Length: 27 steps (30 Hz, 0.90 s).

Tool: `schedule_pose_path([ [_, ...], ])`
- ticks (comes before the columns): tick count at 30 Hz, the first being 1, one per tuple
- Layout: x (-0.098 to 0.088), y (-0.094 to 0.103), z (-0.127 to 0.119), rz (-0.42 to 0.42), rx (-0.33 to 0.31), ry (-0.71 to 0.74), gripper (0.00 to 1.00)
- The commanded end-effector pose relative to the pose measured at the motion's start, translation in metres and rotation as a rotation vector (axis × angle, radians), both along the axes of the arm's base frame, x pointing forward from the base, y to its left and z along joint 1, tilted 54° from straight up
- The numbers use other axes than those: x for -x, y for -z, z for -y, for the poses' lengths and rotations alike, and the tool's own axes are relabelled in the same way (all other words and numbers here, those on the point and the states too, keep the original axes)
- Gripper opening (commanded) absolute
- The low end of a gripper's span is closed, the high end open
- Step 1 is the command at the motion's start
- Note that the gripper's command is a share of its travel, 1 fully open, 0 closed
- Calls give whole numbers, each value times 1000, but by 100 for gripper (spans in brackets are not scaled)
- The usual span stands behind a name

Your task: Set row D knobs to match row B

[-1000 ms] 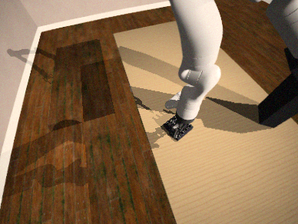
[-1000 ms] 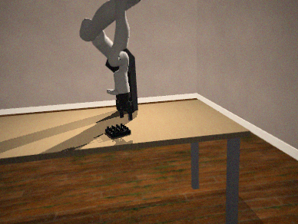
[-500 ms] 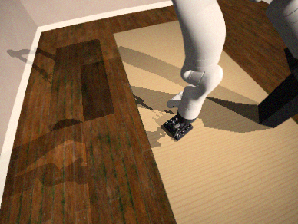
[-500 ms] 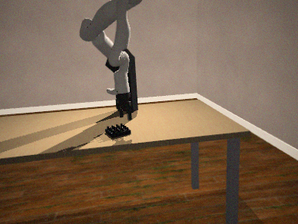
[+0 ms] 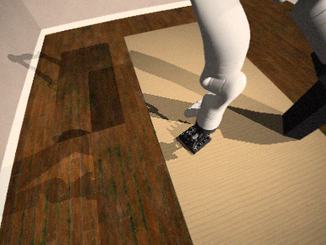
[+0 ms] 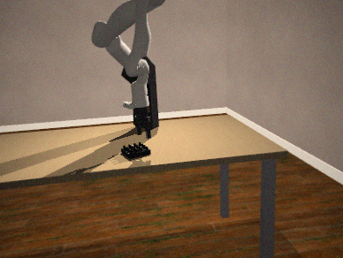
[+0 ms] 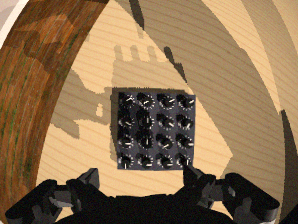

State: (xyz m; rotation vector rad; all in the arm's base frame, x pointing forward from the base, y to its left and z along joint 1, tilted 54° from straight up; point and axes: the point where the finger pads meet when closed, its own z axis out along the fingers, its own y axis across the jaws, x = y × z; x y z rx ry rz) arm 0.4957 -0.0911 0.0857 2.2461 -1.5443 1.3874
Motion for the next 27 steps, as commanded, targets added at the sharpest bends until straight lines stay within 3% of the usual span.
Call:
schedule_pose_path([
  [1,1,1,0,0,1,2,100],
  [27,8,5,5,10,-6,33,100],
])
